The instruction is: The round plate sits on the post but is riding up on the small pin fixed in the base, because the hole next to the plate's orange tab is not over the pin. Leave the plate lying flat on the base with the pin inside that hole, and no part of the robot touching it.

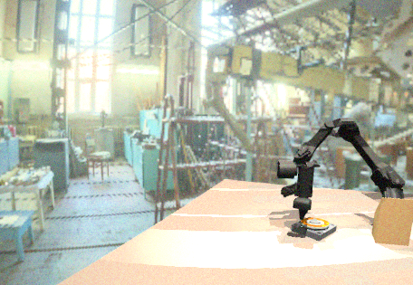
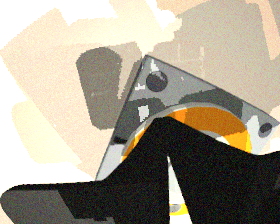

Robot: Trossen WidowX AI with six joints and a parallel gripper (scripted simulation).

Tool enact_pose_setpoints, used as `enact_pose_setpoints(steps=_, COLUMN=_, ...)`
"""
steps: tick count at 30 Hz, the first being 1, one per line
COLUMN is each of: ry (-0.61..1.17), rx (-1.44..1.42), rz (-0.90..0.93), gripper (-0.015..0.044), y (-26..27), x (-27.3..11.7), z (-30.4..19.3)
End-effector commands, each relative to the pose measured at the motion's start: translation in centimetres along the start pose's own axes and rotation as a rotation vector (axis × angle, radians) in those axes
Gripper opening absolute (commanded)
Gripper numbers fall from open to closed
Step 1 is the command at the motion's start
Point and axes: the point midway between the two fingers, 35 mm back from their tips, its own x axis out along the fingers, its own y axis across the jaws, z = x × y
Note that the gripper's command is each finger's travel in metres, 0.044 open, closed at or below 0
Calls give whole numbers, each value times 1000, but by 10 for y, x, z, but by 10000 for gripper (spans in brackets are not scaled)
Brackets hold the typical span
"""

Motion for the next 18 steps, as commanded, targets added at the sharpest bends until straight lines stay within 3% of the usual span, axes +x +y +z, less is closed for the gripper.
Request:
enact_pose_setpoints(steps=1, ry=11, rx=-6, rz=4, gripper=0, y=7, x=2, z=-6)
enact_pose_setpoints(steps=18, ry=11, rx=-6, rz=4, gripper=0, y=18, x=3, z=-15)
